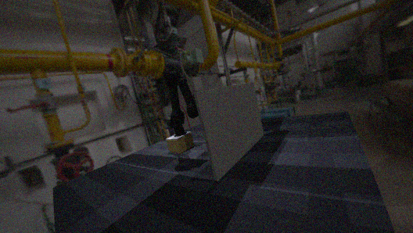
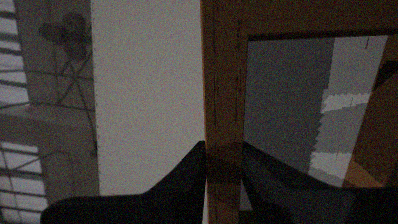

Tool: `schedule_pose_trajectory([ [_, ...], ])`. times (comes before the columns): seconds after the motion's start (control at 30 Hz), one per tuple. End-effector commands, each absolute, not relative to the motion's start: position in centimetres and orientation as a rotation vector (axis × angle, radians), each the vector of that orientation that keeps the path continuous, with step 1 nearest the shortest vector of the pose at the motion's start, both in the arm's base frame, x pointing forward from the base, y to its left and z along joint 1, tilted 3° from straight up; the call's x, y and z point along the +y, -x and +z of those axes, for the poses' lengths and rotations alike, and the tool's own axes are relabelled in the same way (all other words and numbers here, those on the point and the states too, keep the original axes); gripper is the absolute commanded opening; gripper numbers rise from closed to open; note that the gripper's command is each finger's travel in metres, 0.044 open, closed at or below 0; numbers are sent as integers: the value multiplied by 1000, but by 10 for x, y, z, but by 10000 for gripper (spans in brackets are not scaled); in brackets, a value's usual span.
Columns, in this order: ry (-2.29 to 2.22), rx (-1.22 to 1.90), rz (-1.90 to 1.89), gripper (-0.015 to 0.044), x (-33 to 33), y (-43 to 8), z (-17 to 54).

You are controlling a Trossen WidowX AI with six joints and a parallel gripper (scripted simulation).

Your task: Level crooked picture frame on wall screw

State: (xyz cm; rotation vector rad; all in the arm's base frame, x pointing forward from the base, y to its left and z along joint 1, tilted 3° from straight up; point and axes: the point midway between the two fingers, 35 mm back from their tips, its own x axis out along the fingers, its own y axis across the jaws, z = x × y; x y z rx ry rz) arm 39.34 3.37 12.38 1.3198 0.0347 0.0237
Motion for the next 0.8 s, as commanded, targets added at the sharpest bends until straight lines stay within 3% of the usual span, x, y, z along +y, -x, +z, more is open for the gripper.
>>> schedule_pose_trajectory([
  [0.0, -1351, 37, 23, 0, 33, -394, 124],
  [0.77, -1469, 39, 22, 0, 33, -394, 125],
])
